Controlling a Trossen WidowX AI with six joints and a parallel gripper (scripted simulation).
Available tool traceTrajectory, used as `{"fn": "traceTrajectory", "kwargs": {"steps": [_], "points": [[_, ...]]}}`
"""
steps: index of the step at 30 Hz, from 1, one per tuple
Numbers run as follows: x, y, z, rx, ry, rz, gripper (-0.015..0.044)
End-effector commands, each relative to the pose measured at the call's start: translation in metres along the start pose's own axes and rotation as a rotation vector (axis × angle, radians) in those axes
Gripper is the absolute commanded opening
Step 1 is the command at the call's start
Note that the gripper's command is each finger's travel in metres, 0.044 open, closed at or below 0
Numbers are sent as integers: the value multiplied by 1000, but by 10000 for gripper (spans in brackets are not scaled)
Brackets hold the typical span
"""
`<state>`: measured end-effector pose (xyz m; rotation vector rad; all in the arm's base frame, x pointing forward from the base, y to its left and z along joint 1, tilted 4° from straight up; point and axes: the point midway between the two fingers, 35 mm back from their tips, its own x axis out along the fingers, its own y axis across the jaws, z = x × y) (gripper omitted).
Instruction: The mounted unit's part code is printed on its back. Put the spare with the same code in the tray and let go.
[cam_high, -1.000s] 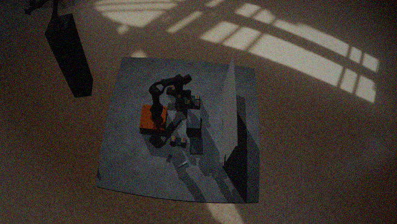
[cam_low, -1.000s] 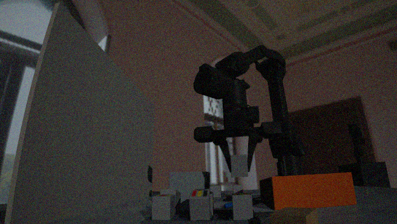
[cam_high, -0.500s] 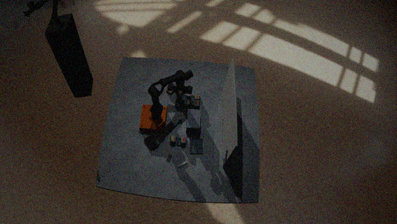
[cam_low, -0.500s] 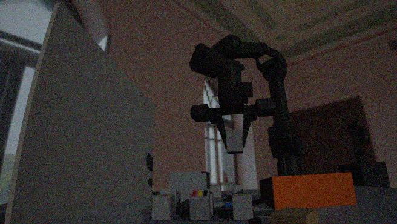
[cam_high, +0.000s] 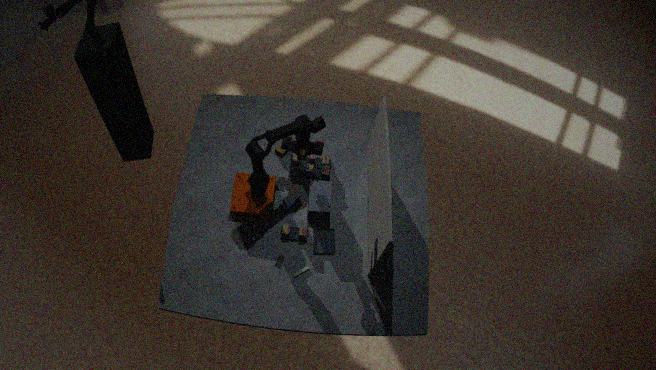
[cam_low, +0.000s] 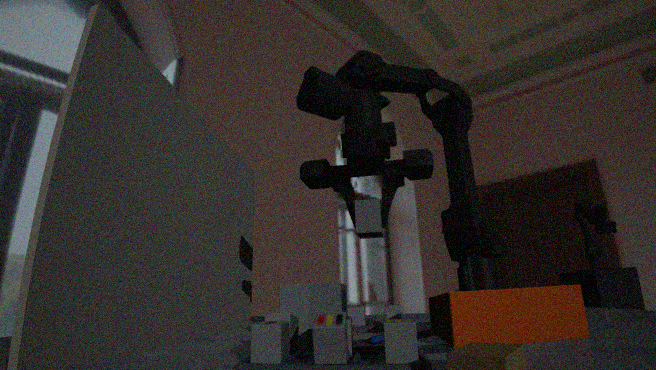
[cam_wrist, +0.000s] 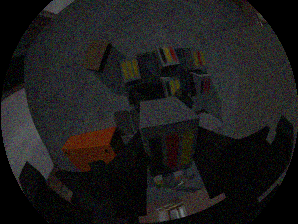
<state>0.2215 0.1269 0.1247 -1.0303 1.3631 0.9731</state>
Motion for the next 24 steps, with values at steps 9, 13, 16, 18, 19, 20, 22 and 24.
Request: {"fn": "traceTrajectory", "kwargs": {"steps": [9, 13, 16, 18, 19, 20, 22, 24], "points": [[-5, -50, -28, 2, -14, 3, 0], [-6, -67, -41, 11, -18, -2, 0], [-7, -79, -51, 19, -20, -6, 0], [-7, -87, -58, 24, -21, -9, 0], [-8, -91, -62, 27, -21, -11, 0], [-8, -95, -66, 29, -22, -12, 0], [-8, -101, -75, 27, -16, -15, 0], [-8, -107, -85, 25, -10, -17, 0]]}}
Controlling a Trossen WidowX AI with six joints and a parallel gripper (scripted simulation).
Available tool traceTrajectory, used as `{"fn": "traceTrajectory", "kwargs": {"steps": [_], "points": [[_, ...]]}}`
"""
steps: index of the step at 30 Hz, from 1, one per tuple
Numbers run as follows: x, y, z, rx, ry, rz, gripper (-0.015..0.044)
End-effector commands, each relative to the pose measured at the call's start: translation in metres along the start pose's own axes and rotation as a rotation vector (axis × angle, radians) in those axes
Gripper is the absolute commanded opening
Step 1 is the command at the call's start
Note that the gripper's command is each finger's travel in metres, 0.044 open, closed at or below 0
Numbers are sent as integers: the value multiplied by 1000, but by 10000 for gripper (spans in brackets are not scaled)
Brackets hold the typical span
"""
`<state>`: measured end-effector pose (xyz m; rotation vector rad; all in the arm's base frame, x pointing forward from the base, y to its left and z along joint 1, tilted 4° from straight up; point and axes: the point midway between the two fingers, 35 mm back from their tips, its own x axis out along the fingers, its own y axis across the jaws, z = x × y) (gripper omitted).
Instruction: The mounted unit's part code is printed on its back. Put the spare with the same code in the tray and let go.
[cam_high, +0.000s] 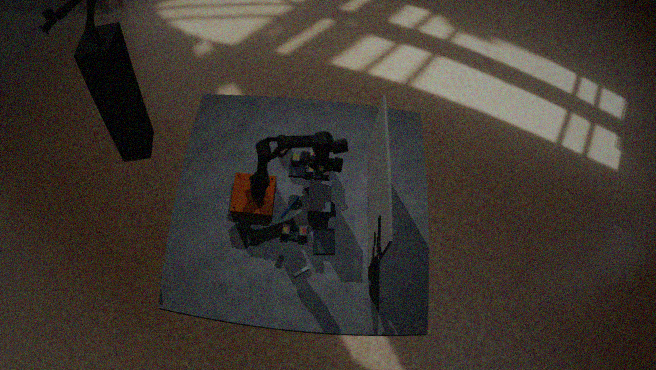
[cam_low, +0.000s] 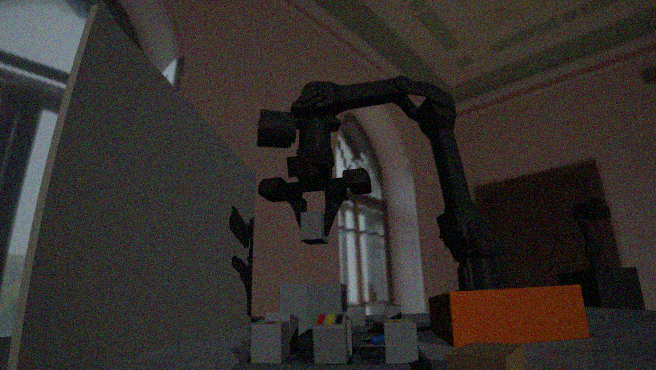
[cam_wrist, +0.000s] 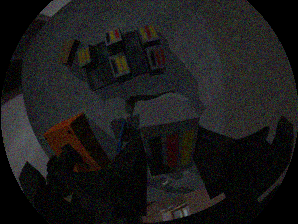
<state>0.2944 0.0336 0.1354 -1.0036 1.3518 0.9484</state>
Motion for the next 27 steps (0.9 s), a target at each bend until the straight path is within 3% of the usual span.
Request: {"fn": "traceTrajectory", "kwargs": {"steps": [1, 27], "points": [[-1, -15, -20, -7, 11, -7, 0], [-5, -78, -159, -23, 37, -10, 0]]}}
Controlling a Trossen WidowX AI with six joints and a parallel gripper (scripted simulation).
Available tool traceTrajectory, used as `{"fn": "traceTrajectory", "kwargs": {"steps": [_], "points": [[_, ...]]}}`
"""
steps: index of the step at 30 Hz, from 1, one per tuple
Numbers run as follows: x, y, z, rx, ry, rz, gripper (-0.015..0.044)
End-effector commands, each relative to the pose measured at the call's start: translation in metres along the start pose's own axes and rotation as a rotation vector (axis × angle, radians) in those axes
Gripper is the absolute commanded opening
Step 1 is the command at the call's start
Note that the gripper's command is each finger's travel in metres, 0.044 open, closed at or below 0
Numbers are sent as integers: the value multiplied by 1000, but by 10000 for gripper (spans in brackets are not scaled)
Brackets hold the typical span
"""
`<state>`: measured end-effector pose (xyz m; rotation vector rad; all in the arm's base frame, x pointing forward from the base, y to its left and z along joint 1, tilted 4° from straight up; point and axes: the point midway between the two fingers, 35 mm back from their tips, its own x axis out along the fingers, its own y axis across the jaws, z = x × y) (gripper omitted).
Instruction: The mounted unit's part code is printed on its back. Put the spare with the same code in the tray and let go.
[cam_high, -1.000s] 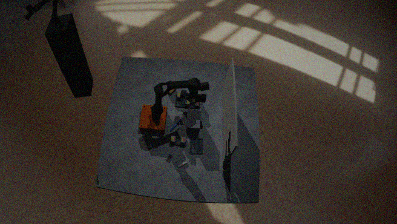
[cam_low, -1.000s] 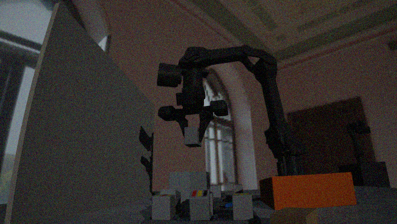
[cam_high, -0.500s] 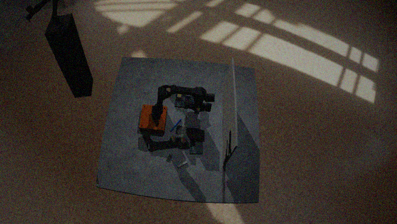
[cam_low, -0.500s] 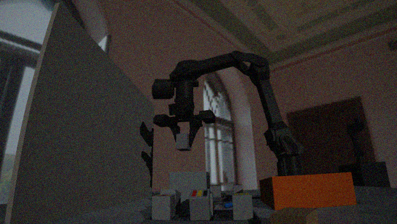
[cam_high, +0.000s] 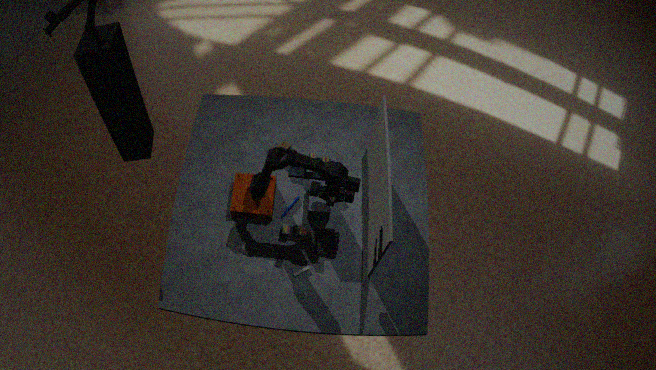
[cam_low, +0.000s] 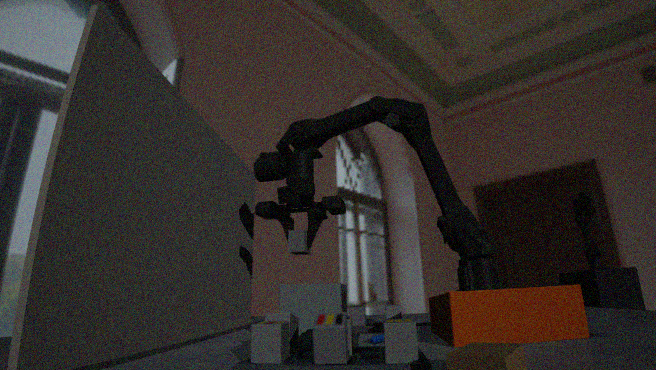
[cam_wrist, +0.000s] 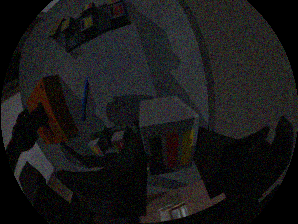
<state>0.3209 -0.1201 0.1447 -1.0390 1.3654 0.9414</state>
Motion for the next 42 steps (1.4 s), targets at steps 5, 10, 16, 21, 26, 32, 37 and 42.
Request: {"fn": "traceTrajectory", "kwargs": {"steps": [5, 10, 16, 21, 26, 32, 37, 42], "points": [[0, -9, -52, -12, 10, 1, 0], [1, -10, -84, -16, 13, 3, 0], [3, -8, -122, -21, 17, 6, 0], [3, -7, -127, -21, 17, 6, 0], [6, -8, -127, -21, 17, 6, 0], [12, -9, -128, -21, 17, 6, 0], [17, -10, -128, -21, 17, 6, 0], [21, -11, -129, -21, 17, 6, 0]]}}
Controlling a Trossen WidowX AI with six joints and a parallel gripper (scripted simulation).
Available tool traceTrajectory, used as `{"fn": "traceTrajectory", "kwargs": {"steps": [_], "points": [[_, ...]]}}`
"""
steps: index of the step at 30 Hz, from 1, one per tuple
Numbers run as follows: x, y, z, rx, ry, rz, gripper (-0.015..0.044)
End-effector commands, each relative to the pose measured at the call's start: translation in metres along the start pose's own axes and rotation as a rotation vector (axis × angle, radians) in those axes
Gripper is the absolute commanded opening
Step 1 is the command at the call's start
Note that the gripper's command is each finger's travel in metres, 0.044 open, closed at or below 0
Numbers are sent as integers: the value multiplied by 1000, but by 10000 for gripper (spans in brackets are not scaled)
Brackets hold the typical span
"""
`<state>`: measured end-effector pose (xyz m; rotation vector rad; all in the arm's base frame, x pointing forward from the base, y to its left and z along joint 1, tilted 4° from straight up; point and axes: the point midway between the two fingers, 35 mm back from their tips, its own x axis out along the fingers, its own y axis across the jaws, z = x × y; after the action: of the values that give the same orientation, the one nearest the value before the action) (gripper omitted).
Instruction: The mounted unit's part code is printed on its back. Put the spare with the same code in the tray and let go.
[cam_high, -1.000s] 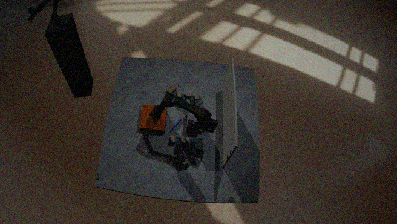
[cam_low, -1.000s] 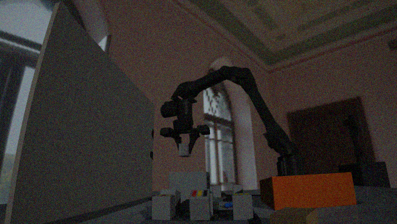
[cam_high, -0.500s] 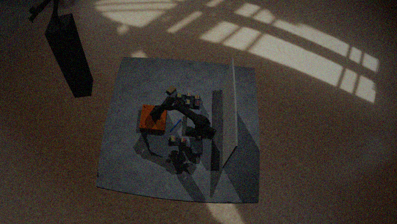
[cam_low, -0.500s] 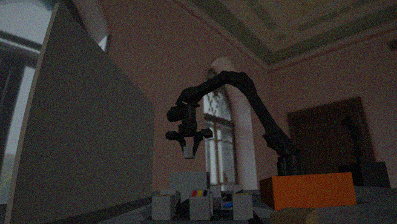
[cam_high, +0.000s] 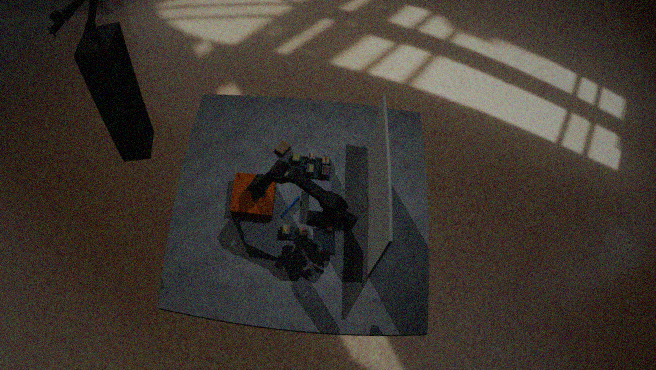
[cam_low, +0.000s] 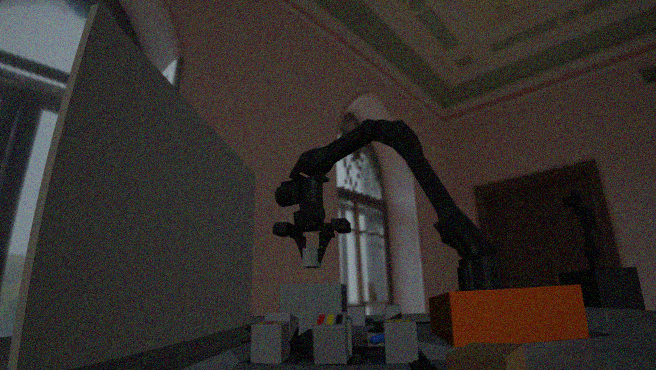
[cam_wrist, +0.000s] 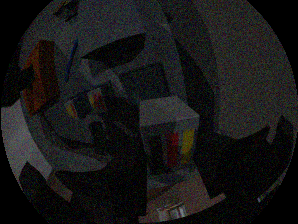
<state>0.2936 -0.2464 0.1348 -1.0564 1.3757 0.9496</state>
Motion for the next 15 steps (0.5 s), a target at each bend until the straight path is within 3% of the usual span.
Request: {"fn": "traceTrajectory", "kwargs": {"steps": [1, 15], "points": [[5, 0, -1, -7, 2, 1, 0], [18, -2, -2, -7, 2, 1, 0]]}}
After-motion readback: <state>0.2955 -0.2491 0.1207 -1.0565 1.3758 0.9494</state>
